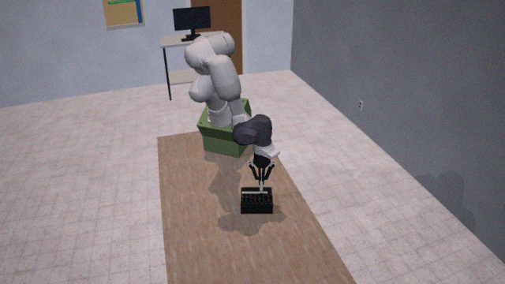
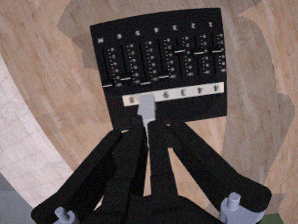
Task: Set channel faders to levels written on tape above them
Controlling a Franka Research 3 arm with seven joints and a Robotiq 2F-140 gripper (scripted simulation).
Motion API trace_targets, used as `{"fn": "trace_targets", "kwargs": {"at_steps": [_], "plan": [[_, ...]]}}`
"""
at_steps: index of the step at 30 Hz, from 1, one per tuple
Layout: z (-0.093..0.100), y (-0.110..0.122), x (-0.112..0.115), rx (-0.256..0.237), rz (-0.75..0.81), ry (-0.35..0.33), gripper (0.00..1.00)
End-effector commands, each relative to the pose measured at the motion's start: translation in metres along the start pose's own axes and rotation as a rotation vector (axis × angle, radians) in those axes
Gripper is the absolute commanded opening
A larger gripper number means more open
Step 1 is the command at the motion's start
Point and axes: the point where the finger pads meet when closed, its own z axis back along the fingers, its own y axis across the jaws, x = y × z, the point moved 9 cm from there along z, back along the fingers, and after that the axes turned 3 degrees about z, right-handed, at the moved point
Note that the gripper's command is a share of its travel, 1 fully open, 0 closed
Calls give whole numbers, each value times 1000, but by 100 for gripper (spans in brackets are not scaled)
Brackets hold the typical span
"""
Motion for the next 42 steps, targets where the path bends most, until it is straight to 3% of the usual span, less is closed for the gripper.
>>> {"fn": "trace_targets", "kwargs": {"at_steps": [1, 42], "plan": [[-1, 0, 0, -1, -3, 1, 0], [-13, 0, 0, -1, -3, 1, 0]]}}
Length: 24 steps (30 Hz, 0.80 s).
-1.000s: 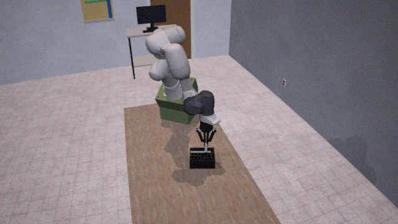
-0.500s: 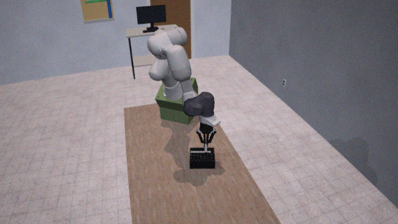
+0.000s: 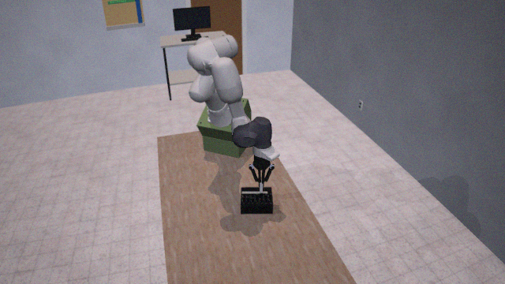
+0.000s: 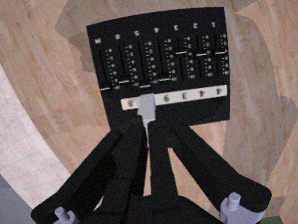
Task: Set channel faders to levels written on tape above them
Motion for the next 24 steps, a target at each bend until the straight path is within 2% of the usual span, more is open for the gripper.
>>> {"fn": "trace_targets", "kwargs": {"at_steps": [1, 24], "plan": [[-1, 0, 0, -2, -4, 1, 0], [-1, 0, -5, -2, -4, 1, 0]]}}
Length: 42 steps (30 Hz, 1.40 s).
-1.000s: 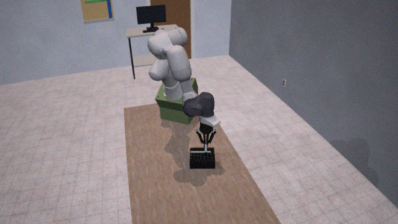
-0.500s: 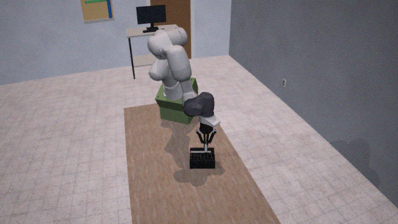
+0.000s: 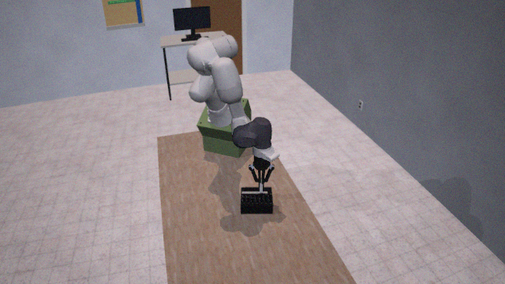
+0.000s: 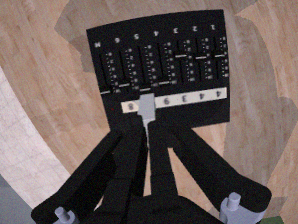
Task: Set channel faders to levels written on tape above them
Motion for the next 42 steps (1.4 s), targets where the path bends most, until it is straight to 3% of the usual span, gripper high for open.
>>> {"fn": "trace_targets", "kwargs": {"at_steps": [1, 42], "plan": [[0, -1, -2, -1, 4, -1, 0], [0, 0, -20, -1, 4, -1, 0]]}}
